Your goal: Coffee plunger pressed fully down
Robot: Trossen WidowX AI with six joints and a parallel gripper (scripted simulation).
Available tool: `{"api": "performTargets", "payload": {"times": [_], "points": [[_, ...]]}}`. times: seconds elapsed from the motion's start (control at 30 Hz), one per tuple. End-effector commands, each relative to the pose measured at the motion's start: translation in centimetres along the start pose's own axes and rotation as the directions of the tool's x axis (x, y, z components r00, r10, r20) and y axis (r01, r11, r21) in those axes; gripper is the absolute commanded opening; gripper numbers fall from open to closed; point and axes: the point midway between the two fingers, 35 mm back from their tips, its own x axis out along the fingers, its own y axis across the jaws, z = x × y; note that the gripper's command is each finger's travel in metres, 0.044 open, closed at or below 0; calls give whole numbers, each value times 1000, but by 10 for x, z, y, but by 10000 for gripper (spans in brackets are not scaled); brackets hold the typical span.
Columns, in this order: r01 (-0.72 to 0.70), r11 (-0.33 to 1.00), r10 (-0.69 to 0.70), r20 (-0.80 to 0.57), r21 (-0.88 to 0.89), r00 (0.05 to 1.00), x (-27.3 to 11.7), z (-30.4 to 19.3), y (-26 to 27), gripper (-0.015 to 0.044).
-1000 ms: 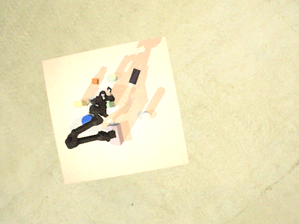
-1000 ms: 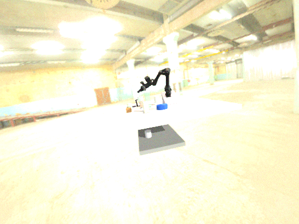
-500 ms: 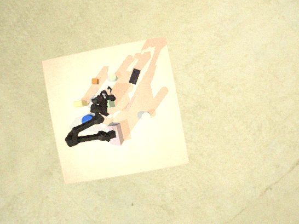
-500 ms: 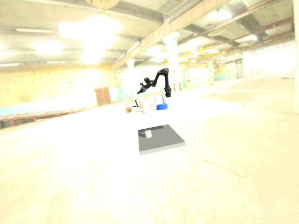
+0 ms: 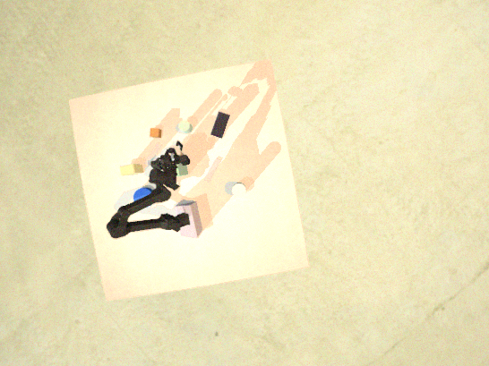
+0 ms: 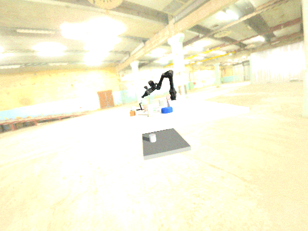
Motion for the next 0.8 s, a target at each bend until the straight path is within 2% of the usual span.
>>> {"api": "performTargets", "payload": {"times": [0.0,0.77], "points": [[-11,1000,11,-32,14,999,4,-9,0,130],[-10,1000,11,-32,14,999,4,-7,-2,130]]}}
